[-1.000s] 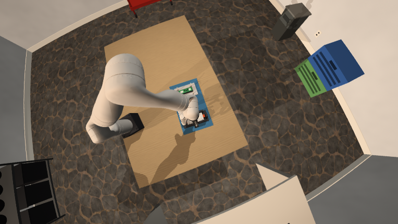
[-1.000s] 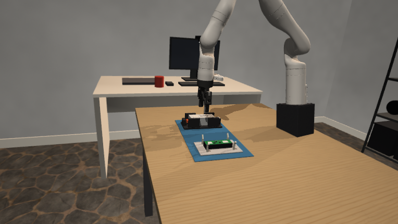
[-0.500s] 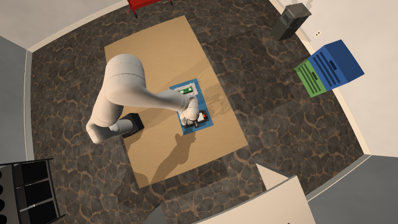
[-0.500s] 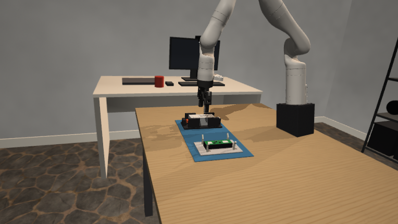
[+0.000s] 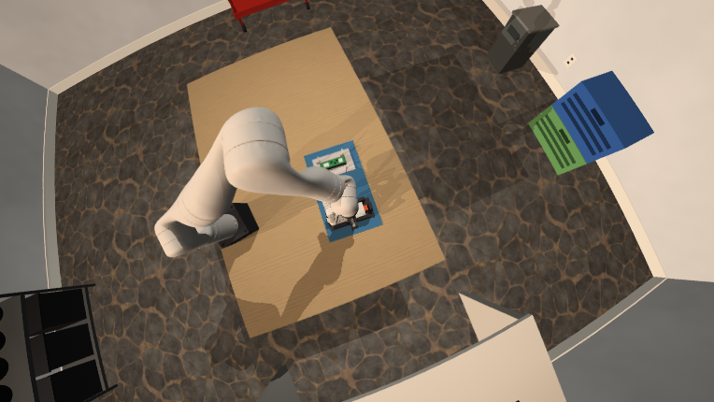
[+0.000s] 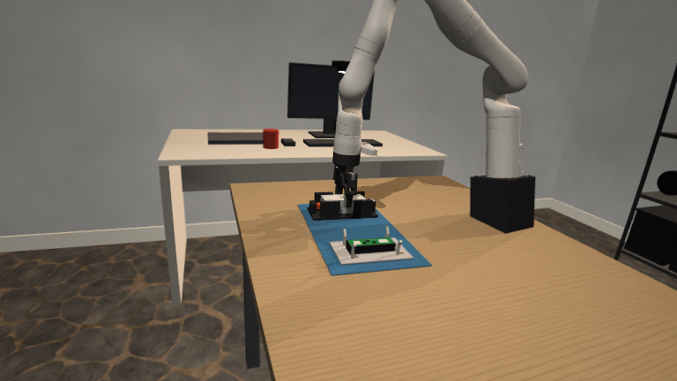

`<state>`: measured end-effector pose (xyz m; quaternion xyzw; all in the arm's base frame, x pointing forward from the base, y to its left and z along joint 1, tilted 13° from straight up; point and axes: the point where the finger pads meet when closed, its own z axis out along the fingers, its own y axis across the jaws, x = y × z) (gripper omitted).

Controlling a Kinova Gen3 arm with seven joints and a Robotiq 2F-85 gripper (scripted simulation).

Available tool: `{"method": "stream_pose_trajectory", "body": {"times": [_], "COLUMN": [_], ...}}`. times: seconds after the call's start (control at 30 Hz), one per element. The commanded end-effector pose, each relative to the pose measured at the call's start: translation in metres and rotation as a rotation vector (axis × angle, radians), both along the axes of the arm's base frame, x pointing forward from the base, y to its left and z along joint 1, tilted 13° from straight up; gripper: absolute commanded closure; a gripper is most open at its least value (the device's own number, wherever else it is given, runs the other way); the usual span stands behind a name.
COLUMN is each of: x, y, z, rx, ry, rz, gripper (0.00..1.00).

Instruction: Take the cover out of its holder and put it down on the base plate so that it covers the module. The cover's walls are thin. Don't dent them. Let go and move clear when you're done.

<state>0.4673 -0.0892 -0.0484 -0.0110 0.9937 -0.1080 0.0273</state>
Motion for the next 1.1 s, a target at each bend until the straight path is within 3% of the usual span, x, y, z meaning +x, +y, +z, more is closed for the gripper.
{"method": "stream_pose_trajectory", "body": {"times": [0.0, 0.33, 1.07], "x": [-0.001, -0.0005, -0.0006], "y": [-0.0016, -0.0037, -0.0033], "z": [-0.0019, -0.0105, -0.0089], "rx": [-0.001, -0.001, -0.001], "ry": [0.003, 0.003, 0.003], "rz": [-0.002, -0.002, -0.002], "gripper": [0.0, 0.0, 0.0]}}
